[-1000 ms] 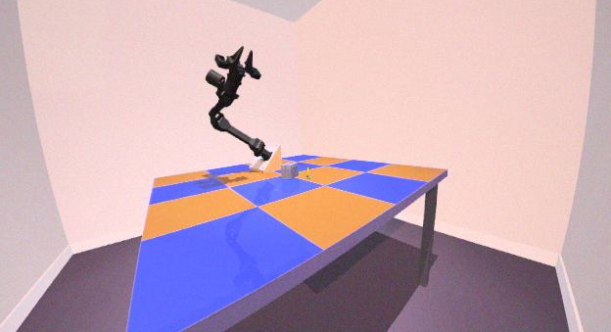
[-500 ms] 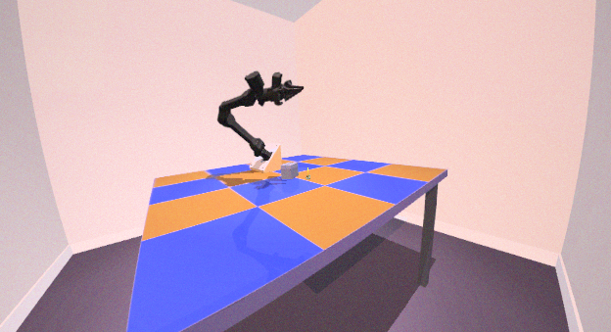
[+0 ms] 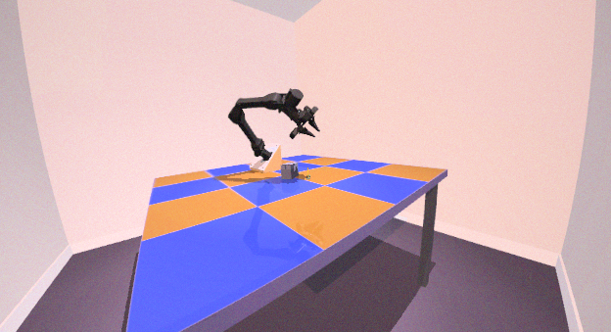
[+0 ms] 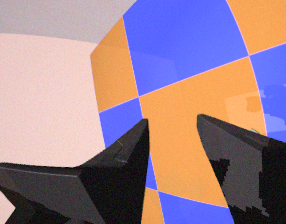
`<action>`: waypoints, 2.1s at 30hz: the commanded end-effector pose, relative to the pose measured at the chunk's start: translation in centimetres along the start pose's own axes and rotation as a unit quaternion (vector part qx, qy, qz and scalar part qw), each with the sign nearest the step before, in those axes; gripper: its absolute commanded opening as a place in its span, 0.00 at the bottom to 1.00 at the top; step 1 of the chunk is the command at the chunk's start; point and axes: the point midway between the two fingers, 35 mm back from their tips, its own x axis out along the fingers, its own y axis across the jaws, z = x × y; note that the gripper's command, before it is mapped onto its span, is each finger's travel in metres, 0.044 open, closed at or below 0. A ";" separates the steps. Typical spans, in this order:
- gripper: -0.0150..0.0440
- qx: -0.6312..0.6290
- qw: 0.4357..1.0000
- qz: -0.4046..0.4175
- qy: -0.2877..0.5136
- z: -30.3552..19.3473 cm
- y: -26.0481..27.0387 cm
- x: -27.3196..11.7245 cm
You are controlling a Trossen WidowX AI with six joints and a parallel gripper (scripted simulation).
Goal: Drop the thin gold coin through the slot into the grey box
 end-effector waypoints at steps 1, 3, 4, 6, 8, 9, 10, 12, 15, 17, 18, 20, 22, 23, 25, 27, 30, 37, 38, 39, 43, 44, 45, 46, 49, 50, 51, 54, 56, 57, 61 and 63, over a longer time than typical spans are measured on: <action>0.53 0.114 0.978 -0.162 0.071 -5.0 -2.7 2.8; 0.53 0.150 0.957 -0.235 0.080 -6.8 -4.0 3.5; 0.53 0.165 0.945 -0.271 0.079 -7.6 -4.7 3.7; 0.53 0.188 0.919 -0.340 0.068 -9.0 -5.7 4.1; 0.53 0.198 0.901 -0.382 0.053 -9.7 -6.3 4.3; 0.53 0.199 0.899 -0.387 0.051 -9.7 -6.3 4.3; 0.53 0.199 0.899 -0.387 0.051 -9.7 -6.3 4.3; 0.53 0.199 0.899 -0.387 0.051 -9.7 -6.3 4.3; 0.53 0.199 0.899 -0.387 0.051 -9.7 -6.3 4.3; 0.53 0.199 0.899 -0.387 0.051 -9.8 -6.1 4.5; 0.53 0.199 0.899 -0.387 0.051 -9.8 -6.1 4.5; 0.53 0.199 0.899 -0.387 0.051 -9.8 -6.1 4.5; 0.53 0.199 0.899 -0.387 0.051 -9.8 -6.1 4.5; 0.53 0.199 0.899 -0.387 0.051 -9.8 -6.2 4.7; 0.53 0.199 0.899 -0.387 0.051 -10.1 -7.3 5.8; 0.53 0.198 0.899 -0.387 0.050 -10.5 -8.3 6.8; 0.53 0.198 0.899 -0.387 0.050 -10.6 -8.5 7.0; 0.53 0.198 0.899 -0.387 0.050 -11.0 -9.4 8.1; 0.53 0.198 0.899 -0.387 0.050 -11.0 -9.5 8.2; 0.53 0.198 0.899 -0.387 0.050 -11.0 -9.6 8.3; 0.53 0.198 0.899 -0.387 0.050 -11.1 -10.0 8.8; 0.53 0.198 0.899 -0.387 0.050 -11.2 -10.1 8.9; 0.53 0.198 0.899 -0.387 0.050 -11.2 -10.2 9.0; 0.53 0.198 0.899 -0.387 0.050 -11.2 -10.3 9.1; 0.53 0.198 0.899 -0.387 0.050 -11.3 -10.6 9.5; 0.53 0.198 0.899 -0.387 0.050 -11.4 -10.7 9.6; 0.53 0.198 0.899 -0.387 0.050 -11.4 -10.8 9.7; 0.53 0.198 0.899 -0.387 0.050 -11.5 -11.1 10.1; 0.53 0.198 0.899 -0.387 0.050 -11.6 -11.3 10.3; 0.53 0.198 0.899 -0.387 0.050 -11.6 -11.5 10.4; 0.53 0.198 0.899 -0.387 0.050 -11.8 -11.9 10.8; 0.53 0.198 0.899 -0.387 0.050 -11.9 -12.1 11.1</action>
